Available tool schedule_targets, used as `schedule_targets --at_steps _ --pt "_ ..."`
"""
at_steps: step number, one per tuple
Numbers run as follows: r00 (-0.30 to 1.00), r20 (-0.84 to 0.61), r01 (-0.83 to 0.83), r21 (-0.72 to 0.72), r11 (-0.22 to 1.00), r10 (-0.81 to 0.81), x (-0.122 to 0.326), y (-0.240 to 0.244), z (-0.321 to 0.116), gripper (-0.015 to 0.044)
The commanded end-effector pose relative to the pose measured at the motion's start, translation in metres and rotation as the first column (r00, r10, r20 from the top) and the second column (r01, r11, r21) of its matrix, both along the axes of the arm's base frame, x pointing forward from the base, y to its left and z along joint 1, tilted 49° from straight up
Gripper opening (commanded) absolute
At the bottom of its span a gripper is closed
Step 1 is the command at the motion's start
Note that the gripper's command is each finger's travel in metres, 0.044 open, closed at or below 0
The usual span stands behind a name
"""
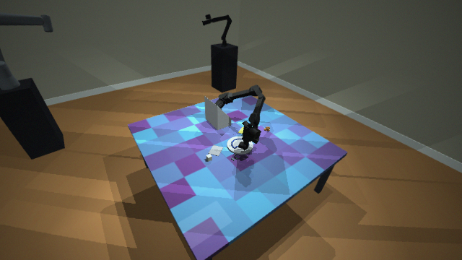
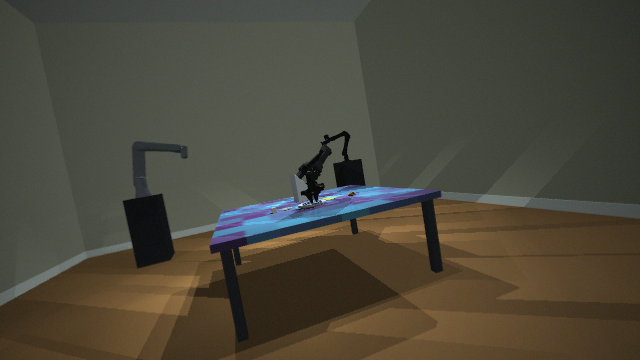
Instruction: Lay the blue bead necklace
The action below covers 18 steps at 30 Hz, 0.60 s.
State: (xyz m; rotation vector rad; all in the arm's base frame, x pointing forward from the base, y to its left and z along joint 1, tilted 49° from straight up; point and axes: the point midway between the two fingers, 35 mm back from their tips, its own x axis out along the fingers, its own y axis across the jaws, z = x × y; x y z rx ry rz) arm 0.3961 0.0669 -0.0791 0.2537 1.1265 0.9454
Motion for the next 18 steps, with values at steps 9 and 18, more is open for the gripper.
schedule_targets --at_steps 9,18 --pt "1.0 -0.007 0.0 0.005 1.0 0.001 -0.0012 -0.0037 0.0032 0.044" --pt "1.0 -0.007 0.0 0.005 1.0 0.001 -0.0012 -0.0037 0.0032 0.044"
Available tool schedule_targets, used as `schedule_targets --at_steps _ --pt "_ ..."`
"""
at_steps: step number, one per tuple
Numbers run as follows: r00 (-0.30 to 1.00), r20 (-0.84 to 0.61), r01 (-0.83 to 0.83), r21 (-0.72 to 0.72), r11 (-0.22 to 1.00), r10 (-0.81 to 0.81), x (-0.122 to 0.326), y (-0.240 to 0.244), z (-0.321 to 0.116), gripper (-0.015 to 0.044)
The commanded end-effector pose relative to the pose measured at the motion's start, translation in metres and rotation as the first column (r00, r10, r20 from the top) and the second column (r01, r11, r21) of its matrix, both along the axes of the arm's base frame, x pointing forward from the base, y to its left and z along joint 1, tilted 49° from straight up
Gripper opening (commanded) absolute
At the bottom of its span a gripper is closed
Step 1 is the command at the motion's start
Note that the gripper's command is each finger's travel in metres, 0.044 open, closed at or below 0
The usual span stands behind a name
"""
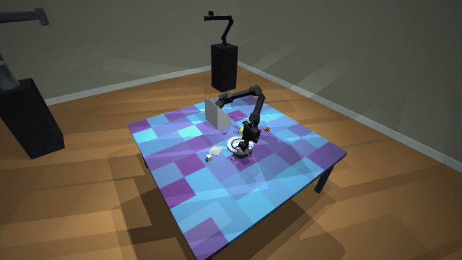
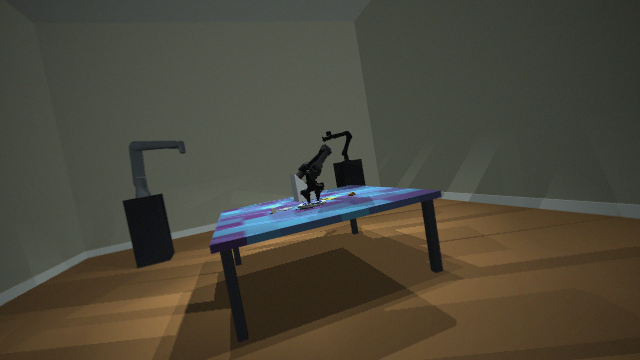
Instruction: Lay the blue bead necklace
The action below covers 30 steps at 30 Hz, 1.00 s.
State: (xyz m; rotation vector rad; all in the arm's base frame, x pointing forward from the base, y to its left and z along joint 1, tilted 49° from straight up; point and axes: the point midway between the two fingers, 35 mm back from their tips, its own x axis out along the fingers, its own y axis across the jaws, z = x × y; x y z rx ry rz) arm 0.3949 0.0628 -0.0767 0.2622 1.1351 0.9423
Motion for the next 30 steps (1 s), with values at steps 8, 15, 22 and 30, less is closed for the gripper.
schedule_targets --at_steps 8,15,22,30 --pt "1.0 -0.002 0.001 0.004 1.0 -0.001 -0.001 -0.001 0.001 0.0414" --pt "0.982 -0.145 0.125 0.012 0.992 -0.122 -0.013 -0.025 0.018 0.023" --pt "0.982 -0.145 0.125 0.013 0.992 -0.122 -0.013 -0.022 0.015 0.012" --pt "0.984 -0.131 0.125 0.011 0.992 -0.123 -0.01 -0.019 0.013 0.012"
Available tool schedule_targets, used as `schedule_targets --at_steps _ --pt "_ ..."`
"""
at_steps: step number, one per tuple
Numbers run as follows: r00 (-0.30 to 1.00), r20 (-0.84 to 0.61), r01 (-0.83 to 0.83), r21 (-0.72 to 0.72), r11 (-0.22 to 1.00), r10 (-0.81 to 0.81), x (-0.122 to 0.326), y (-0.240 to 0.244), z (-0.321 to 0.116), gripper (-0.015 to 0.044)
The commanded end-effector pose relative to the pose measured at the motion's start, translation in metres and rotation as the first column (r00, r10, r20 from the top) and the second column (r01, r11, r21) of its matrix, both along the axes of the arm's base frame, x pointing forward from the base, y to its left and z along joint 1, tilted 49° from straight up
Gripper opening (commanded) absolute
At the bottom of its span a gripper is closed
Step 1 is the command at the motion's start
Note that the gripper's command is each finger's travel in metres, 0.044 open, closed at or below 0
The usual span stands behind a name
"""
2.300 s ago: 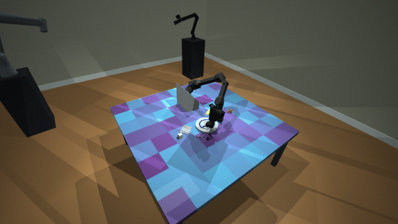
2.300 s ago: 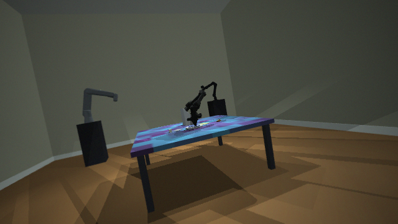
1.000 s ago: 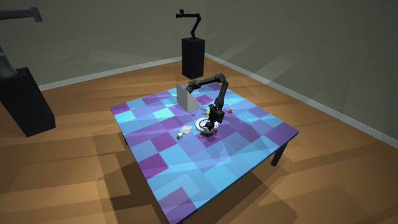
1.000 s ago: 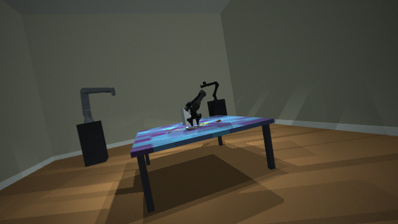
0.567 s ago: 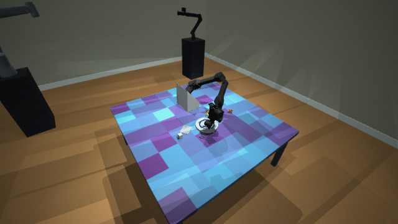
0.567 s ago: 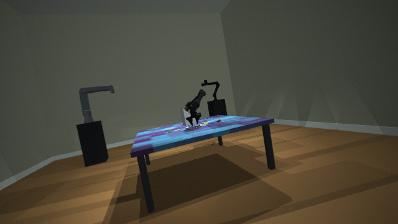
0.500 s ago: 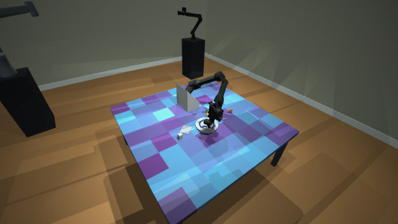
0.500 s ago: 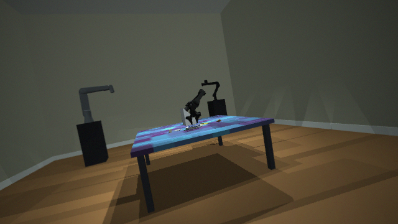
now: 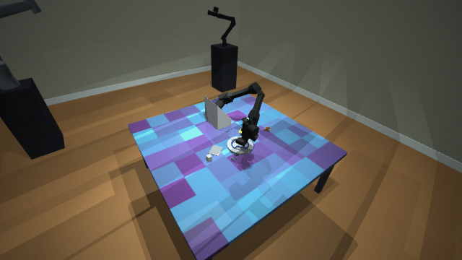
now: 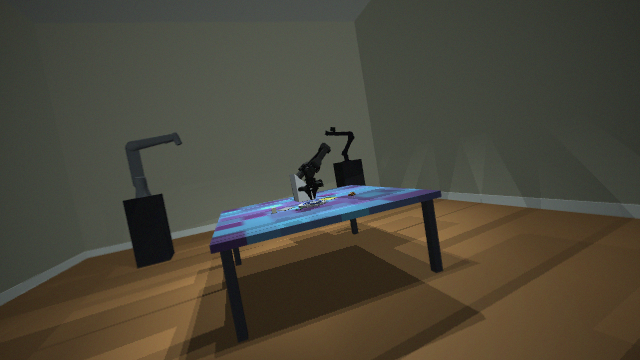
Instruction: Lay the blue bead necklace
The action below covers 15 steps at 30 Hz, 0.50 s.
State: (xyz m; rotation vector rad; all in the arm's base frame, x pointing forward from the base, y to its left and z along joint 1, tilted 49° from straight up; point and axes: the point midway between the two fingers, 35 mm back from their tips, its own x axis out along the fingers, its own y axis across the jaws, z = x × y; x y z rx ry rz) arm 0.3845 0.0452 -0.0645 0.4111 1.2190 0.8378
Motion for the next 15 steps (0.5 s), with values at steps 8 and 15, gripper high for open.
schedule_targets --at_steps 8,15 --pt "1.0 -0.002 0.003 0.001 1.0 -0.003 0.001 0.007 -0.007 0.012" --pt "1.0 -0.006 0.003 0.003 1.0 -0.002 0.001 0.015 -0.014 0.012"
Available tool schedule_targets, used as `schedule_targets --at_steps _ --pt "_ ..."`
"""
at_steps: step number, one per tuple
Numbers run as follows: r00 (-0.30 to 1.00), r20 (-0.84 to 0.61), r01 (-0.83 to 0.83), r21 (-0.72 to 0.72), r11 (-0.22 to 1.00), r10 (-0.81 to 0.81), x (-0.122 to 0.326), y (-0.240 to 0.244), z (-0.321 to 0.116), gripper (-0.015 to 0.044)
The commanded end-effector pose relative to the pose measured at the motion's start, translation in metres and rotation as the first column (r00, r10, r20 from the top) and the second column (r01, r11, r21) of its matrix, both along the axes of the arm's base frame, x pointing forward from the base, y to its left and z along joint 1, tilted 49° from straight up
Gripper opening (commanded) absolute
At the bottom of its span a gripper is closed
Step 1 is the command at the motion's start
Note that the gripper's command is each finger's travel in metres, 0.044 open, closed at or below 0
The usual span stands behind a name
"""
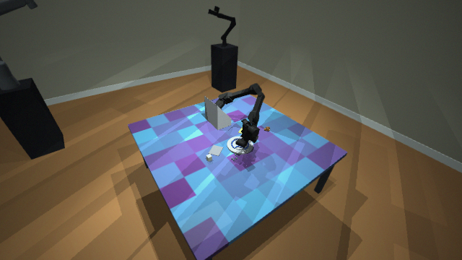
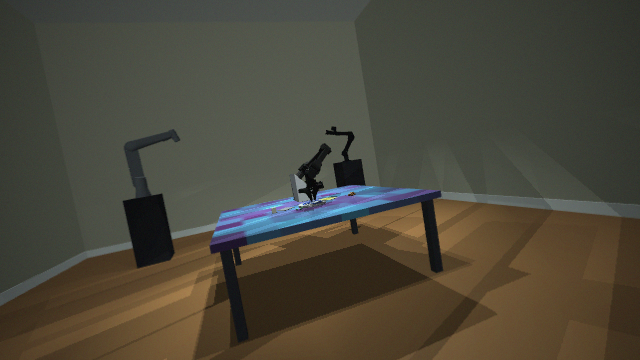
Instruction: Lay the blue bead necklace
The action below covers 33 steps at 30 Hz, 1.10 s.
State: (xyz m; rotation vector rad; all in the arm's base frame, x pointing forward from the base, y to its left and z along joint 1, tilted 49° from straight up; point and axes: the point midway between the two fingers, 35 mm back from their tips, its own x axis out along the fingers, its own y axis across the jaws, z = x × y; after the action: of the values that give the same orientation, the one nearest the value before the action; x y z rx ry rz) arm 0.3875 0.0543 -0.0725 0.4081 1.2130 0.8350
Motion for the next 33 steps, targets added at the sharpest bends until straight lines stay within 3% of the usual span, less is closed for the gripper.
schedule_targets --at_steps 1,12,17,33 --pt "1.0 -0.013 0.0 0.005 1.0 0.0 -0.0017 0.0076 -0.0068 0.012" --pt "1.0 -0.017 0.0 0.007 1.0 0.0 -0.002 0.0143 -0.0122 0.012" --pt "1.0 -0.01 -0.002 0.002 1.0 0.002 -0.0012 0.0121 -0.0106 0.0" --pt "1.0 -0.01 -0.002 0.002 1.0 0.002 -0.0012 0.0121 -0.0106 0.0"
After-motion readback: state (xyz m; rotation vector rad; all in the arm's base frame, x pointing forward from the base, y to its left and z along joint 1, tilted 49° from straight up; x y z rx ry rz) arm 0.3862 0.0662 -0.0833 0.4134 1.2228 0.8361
